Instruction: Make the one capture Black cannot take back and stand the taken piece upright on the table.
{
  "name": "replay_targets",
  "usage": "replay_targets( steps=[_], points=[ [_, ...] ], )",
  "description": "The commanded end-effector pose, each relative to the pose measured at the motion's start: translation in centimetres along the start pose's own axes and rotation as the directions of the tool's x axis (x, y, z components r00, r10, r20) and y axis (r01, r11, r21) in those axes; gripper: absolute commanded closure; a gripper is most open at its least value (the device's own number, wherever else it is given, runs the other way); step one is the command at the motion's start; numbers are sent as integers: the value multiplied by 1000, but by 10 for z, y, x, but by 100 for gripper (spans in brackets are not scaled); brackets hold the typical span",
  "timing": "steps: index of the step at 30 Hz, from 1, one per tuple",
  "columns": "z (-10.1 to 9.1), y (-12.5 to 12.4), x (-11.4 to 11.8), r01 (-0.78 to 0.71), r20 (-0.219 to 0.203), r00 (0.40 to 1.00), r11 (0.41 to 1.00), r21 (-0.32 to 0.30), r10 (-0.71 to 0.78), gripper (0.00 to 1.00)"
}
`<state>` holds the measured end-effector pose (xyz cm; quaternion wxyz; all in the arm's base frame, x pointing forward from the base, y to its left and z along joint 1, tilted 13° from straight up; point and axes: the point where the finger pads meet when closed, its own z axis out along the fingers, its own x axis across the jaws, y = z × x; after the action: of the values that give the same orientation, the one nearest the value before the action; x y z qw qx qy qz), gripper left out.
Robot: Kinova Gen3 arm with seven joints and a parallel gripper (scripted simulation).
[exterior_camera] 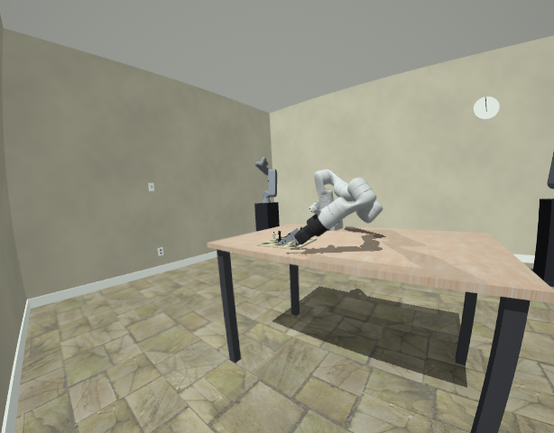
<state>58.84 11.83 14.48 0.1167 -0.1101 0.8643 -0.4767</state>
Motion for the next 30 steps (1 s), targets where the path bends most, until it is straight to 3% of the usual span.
replay_targets(
  steps=[1, 13, 15, 23, 30],
  points=[
    [-31, 31, 28, -24, 4, 1000, 1000, -16, 24, 0],
    [-93, 100, 143, -187, -84, 980, 980, -69, 181, 0],
    [-93, 100, 143, -187, -84, 980, 980, -69, 181, 0],
    [-110, 119, 181, -237, -115, 967, 968, -79, 227, 0],
    [-113, 122, 189, -247, -121, 964, 966, -81, 236, 0]
  ],
)
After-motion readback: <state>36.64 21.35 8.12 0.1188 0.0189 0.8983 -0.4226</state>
